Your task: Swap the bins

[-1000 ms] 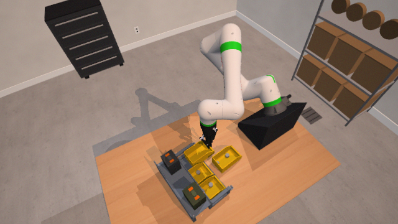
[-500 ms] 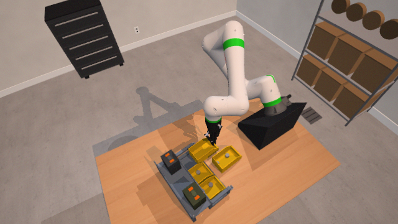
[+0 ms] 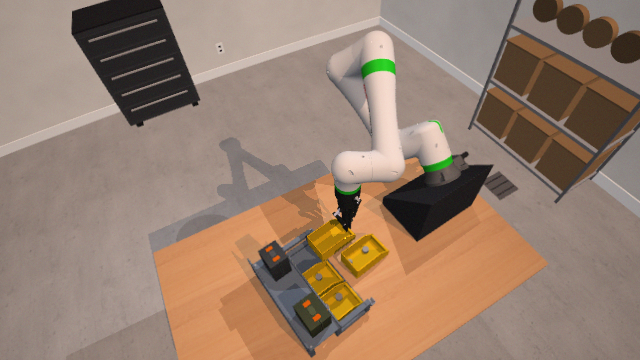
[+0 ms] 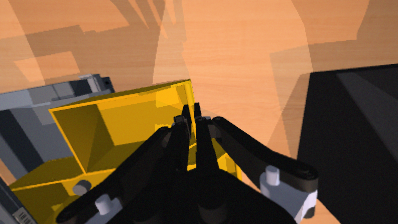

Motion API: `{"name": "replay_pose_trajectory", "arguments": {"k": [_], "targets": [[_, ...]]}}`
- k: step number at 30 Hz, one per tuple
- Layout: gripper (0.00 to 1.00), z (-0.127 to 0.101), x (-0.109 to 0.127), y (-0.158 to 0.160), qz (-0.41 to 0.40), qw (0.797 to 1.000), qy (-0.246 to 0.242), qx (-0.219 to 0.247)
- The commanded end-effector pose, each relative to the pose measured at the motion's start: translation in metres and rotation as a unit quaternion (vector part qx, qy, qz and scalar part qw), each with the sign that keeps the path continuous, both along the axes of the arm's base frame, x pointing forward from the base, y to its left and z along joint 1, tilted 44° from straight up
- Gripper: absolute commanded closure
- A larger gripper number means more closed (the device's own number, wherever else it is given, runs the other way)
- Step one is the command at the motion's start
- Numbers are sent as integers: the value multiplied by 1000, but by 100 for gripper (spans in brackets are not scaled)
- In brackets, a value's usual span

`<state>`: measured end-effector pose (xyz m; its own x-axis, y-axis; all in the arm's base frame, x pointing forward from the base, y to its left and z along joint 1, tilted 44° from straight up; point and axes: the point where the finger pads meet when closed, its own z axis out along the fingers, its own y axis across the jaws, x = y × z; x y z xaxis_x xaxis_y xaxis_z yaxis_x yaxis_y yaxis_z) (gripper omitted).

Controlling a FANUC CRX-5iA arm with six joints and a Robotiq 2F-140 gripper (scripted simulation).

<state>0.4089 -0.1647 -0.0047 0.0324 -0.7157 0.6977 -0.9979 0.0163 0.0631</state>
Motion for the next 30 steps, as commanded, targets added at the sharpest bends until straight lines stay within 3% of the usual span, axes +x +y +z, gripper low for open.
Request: {"name": "replay_pose_trajectory", "arguments": {"k": [1, 30], "targets": [[90, 0, 0, 1, 1, 1000, -1, 0], [90, 1, -4, 1, 1, 1000, -1, 0]]}}
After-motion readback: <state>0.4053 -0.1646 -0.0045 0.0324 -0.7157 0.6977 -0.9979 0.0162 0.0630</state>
